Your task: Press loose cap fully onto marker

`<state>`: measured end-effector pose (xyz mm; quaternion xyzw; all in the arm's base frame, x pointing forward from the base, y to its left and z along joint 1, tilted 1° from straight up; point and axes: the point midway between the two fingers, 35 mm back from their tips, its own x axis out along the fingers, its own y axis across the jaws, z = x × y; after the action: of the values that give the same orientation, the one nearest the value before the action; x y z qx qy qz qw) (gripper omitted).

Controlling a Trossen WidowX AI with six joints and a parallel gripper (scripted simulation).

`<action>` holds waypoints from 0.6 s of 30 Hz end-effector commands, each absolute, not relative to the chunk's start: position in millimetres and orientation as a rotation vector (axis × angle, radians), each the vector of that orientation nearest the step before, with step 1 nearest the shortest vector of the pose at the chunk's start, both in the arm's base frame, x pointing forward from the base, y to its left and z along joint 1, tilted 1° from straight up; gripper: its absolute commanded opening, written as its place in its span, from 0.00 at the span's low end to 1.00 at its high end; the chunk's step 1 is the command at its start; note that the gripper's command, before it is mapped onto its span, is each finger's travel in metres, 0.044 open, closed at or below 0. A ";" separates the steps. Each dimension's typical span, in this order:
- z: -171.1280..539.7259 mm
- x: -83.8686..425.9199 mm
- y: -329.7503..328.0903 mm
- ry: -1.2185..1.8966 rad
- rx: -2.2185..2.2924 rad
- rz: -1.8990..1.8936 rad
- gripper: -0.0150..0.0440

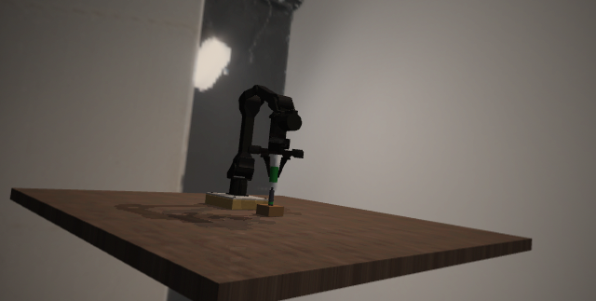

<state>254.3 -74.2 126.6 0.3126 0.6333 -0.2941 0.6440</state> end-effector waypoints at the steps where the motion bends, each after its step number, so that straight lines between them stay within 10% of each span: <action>1: 123.5 254.5 -75.6 1.442 0.705 -0.668 0.25; 18: 101.9 256.4 -75.8 1.442 0.705 -0.667 0.25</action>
<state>256.6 -75.4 107.1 0.3124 0.6321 -0.2935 0.6456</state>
